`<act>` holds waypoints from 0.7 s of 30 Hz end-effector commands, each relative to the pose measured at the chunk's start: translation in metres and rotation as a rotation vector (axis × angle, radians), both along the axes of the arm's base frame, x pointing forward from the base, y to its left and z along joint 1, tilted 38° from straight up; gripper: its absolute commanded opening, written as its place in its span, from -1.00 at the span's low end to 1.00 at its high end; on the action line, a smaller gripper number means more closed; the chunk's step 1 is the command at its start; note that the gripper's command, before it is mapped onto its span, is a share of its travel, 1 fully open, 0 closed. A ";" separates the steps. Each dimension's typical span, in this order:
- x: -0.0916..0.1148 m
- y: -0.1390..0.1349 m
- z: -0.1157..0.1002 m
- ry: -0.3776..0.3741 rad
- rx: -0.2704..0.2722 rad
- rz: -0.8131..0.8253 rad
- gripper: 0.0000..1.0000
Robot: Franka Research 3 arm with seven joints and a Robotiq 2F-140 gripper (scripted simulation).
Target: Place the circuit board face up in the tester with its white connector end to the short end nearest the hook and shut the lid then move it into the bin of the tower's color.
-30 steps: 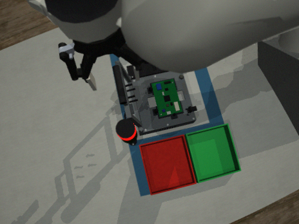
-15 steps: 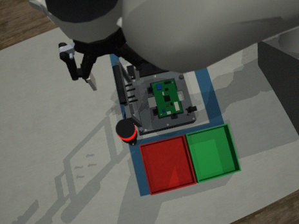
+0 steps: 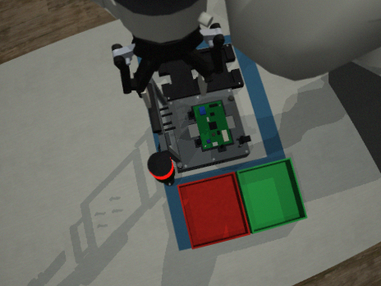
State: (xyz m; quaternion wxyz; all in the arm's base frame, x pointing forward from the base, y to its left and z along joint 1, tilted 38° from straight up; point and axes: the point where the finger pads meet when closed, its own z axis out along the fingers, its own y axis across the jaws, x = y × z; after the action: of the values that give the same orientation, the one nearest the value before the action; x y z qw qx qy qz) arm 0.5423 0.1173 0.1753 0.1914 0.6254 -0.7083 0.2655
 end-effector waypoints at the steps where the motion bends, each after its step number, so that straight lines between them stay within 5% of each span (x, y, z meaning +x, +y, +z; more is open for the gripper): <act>1: -0.019 0.003 -0.002 -0.003 -0.001 0.010 0.16; 7: -0.057 0.006 -0.007 -0.003 -0.001 0.010 0.16; 21: -0.082 0.007 -0.011 -0.003 -0.001 0.010 0.16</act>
State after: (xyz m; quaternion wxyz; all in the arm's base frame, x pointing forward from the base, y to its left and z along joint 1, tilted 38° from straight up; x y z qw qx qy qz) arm 0.4610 0.1253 0.1644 0.1912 0.6314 -0.7026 0.2667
